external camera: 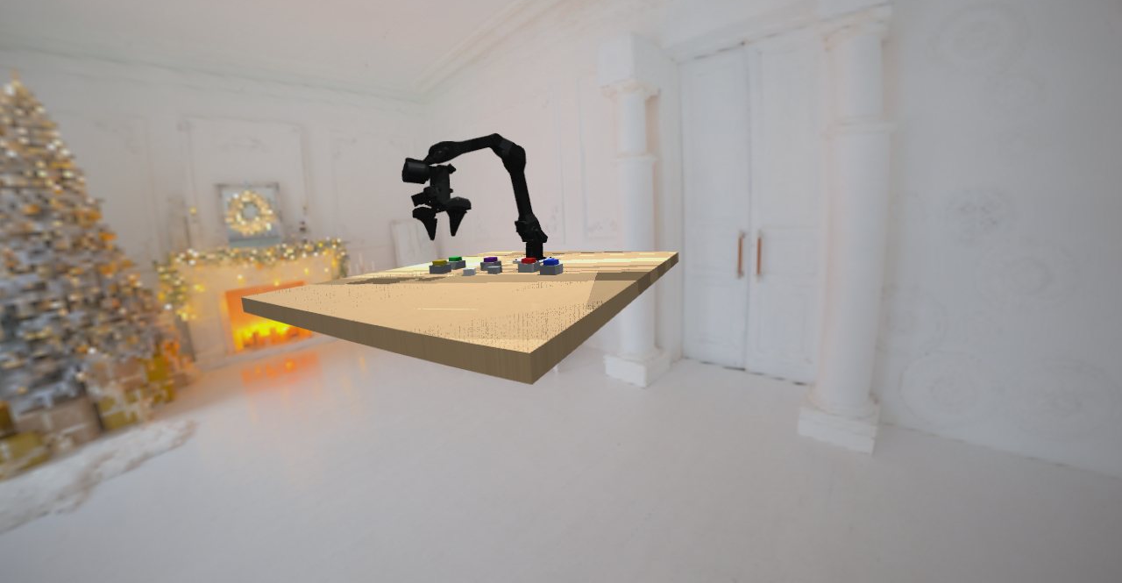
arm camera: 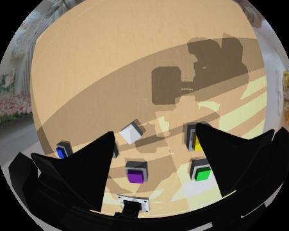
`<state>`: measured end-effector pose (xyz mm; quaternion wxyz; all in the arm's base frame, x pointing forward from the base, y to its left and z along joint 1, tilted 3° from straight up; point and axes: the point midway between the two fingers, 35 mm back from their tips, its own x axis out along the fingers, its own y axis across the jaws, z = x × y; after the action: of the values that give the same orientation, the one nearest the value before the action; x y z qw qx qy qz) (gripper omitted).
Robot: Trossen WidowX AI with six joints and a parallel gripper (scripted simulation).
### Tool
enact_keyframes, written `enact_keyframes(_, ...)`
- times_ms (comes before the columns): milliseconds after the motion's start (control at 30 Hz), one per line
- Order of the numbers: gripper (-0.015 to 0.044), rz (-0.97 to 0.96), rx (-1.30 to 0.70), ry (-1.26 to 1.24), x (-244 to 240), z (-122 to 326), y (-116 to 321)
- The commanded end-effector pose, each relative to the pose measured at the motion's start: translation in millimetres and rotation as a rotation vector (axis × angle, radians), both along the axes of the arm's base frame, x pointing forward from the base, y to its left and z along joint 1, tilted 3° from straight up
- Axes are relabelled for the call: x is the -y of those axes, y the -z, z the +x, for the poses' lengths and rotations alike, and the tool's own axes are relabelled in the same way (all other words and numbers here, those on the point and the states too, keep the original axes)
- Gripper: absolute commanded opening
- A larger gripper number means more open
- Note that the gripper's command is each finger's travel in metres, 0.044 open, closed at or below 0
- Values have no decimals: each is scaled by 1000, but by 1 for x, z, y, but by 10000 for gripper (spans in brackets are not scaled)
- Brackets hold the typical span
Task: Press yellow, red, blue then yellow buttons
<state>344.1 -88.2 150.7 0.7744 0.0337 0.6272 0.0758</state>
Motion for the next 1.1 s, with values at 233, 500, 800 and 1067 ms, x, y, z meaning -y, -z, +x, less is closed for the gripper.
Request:
enact_keyframes(233, 400, -136, -155, 12, 81, -49, -9)
enact_keyframes(500, 243, -135, -155, 12, 80, -46, 44)
enact_keyframes(800, 20, -135, -155, 12, 80, -46, 52)
enact_keyframes(1067, 20, -135, -155, 12, 80, -46, 52)
